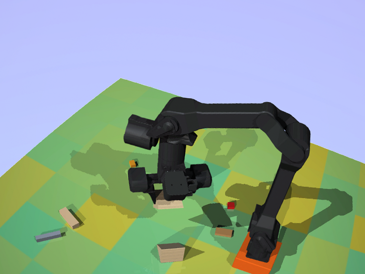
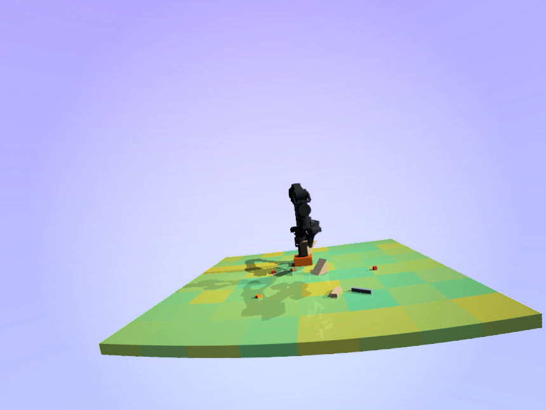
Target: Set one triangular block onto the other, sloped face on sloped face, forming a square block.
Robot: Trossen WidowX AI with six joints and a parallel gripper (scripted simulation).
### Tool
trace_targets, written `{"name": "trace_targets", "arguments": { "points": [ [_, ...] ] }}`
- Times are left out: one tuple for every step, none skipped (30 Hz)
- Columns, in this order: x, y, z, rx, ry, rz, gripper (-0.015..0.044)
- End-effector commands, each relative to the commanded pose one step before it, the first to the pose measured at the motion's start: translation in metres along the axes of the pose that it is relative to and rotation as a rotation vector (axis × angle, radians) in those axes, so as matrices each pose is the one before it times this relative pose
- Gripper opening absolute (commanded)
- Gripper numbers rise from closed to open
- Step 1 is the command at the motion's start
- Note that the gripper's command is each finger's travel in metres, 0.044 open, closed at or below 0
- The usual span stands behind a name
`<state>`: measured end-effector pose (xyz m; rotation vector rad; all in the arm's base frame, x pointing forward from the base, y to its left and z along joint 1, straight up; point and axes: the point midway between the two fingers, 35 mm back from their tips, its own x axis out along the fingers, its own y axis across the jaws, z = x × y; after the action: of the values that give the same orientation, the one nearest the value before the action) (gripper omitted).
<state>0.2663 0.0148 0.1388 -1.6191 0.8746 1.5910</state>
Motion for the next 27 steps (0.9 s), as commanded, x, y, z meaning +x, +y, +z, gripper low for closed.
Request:
{"name": "trace_targets", "arguments": {
  "points": [
    [0.01744, 0.00102, 0.00803, 0.0006, -0.00096, 0.00756, 0.0000],
    [0.00416, -0.00005, 0.00172, -0.0003, -0.00024, -0.00011, 0.0000],
    [0.00415, 0.00002, 0.00175, -0.0003, -0.00024, -0.00011, 0.0000],
    [0.00414, 0.00009, 0.00177, -0.0003, -0.00025, -0.00010, 0.0000],
    [0.00413, 0.00017, 0.00180, -0.0003, -0.00025, -0.00009, 0.0000],
    [0.00412, 0.00024, 0.00182, -0.0003, -0.00025, -0.00008, 0.0000],
    [0.00411, 0.00032, 0.00184, -0.0003, -0.00026, -0.00007, 0.0000],
    [0.00410, 0.00039, 0.00187, -0.0003, -0.00026, -0.00007, 0.0000],
    [0.00408, 0.00047, 0.00189, -0.0003, -0.00026, -0.00006, 0.0000],
    [0.00335, 0.00044, 0.00157, -0.0002, -0.00022, -0.00004, 0.0000],
    [0.00201, 0.00029, 0.00095, -0.0001, -0.00013, -0.00002, 0.0000],
    [0.00067, 0.00010, 0.00032, 0.0000, -0.00004, -0.00001, 0.0000],
    [0.00000, 0.00000, 0.00000, 0.0000, 0.00000, 0.00000, 0.0000],
    [0.00064, -0.00004, 0.00025, 0.0000, -0.00002, 0.00000, 0.0000],
    [0.00191, -0.00012, 0.00075, 0.0000, -0.00006, -0.00001, 0.0000],
    [0.00248, -0.00013, 0.00098, 0.0000, -0.00008, -0.00001, 0.0000],
    [0.00383, -0.00015, 0.00155, 0.0000, -0.00013, -0.00001, 0.0000],
    [0.00417, -0.00009, 0.00172, 0.0000, -0.00015, 0.00000, 0.0000],
    [0.00438, -0.00001, 0.00184, 0.0000, -0.00016, 0.00001, 0.0000],
    [0.00432, 0.00008, 0.00185, 0.0000, -0.00016, 0.00001, 0.0000],
    [0.00341, 0.00013, 0.00149, 0.0000, -0.00013, 0.00002, 0.0000],
    [0.00204, 0.00010, 0.00090, 0.0000, -0.00008, 0.00001, 0.0000],
    [0.00068, 0.00004, 0.00030, 0.0000, -0.00003, 0.00000, 0.0000],
    [0.00000, 0.00000, 0.00000, 0.0000, 0.00000, 0.00000, 0.0000],
    [0.00000, 0.00000, 0.00000, 0.0000, 0.00000, 0.00000, 0.0000],
    [0.00000, 0.00000, 0.00000, 0.0000, 0.00000, 0.00000, 0.0000],
    [0.00000, 0.00000, 0.00000, 0.0000, 0.00000, 0.00000, 0.0000]
  ]
}}
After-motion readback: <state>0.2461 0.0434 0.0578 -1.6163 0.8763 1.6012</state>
